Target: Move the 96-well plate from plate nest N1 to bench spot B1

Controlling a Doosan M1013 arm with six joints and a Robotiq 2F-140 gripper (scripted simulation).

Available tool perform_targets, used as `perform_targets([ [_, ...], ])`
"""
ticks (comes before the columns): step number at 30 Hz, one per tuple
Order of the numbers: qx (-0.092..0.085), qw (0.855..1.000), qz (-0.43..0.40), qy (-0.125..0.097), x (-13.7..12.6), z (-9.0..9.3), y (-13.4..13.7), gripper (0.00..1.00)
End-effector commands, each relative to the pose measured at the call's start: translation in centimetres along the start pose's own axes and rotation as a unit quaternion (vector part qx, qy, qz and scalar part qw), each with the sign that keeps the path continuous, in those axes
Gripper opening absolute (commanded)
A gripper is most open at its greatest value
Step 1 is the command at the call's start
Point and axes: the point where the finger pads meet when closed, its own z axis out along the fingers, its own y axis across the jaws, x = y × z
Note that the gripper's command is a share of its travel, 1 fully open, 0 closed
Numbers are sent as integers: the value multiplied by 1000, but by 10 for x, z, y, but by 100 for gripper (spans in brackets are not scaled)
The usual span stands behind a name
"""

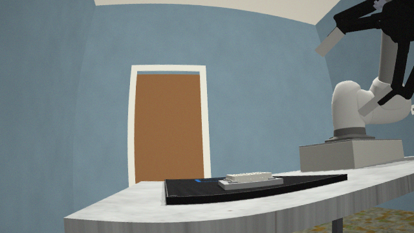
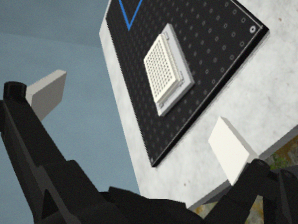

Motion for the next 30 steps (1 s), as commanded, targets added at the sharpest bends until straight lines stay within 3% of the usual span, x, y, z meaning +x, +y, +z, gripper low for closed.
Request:
perform_targets([
  [1, 0, 1000, 0, 0, 0, 0, 0, 100],
  [17, 0, 1000, 0, 0, 0, 0, 0, 100],
  [22, -46, 997, 55, 43, 3, 25, 2, 100],
  [24, -50, 996, 60, 47, 4, 35, 2, 100],
  [30, -96, 983, 125, 96, 9, 64, 5, 100],
])
